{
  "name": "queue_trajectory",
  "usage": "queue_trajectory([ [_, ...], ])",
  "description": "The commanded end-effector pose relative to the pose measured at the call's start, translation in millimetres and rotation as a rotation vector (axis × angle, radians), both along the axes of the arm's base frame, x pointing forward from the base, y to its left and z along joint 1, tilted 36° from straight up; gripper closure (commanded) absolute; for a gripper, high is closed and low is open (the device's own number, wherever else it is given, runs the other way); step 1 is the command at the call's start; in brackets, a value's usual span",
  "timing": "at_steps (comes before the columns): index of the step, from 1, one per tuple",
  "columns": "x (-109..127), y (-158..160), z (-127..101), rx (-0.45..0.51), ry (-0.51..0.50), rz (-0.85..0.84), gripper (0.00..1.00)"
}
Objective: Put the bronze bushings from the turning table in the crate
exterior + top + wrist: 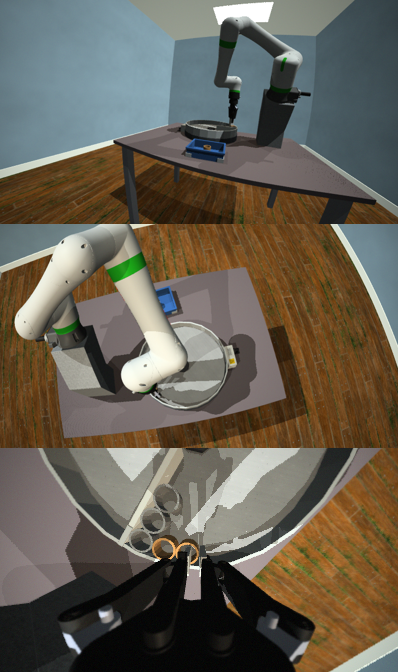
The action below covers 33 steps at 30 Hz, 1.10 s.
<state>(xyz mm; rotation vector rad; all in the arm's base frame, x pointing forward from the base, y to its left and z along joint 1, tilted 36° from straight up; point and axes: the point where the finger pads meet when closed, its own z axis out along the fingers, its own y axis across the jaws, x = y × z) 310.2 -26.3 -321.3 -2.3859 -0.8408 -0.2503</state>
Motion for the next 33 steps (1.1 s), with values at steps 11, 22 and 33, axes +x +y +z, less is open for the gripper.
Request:
queue_trajectory([
  [11,0.0,-0.3,0.0,0.000,0.000,0.000,0.90],
  [22,0.0,-0.3,0.0,0.000,0.000,0.000,0.90],
  [33,0.0,-0.3,0.0,0.000,0.000,0.000,1.00],
])
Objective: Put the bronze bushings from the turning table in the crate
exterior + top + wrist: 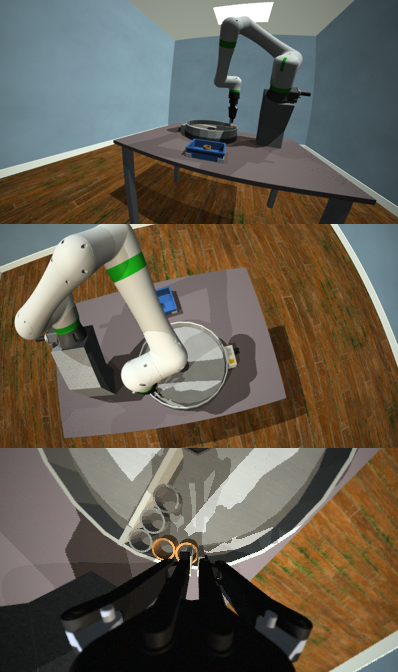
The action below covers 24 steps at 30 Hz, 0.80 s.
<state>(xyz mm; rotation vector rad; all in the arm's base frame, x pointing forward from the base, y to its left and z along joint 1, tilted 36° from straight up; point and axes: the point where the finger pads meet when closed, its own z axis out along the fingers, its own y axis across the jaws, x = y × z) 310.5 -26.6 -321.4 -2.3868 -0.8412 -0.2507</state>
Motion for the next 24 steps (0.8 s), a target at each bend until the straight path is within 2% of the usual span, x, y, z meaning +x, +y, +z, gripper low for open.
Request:
queue_trajectory([
  [1,-0.2,0.1,0.1,0.000,0.001,0.000,1.00],
  [24,-0.2,0.1,0.1,0.000,0.001,0.000,1.00],
])
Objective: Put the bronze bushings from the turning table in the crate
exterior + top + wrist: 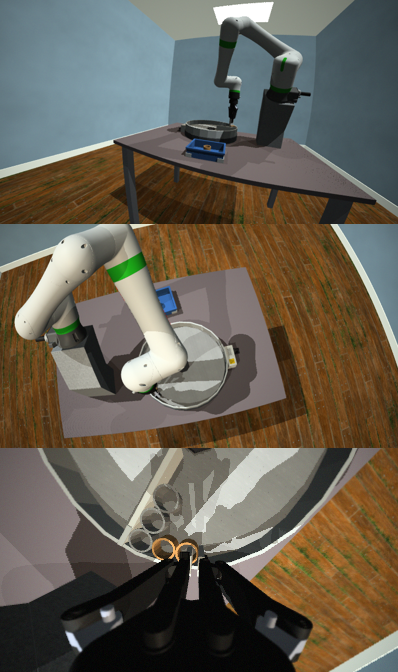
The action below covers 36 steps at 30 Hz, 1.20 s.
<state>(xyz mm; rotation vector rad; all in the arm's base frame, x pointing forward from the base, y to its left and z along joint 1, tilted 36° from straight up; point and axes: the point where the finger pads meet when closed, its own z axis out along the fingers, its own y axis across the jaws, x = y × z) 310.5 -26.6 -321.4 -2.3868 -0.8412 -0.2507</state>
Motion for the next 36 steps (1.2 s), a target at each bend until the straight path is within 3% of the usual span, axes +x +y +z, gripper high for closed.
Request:
queue_trajectory([
  [1,-0.2,0.1,0.1,0.000,0.000,0.000,1.00],
  [17,-0.2,-1.8,2.7,0.000,0.000,0.000,1.00],
  [36,0.9,-39.4,54.6,0.000,0.000,0.000,1.00],
])
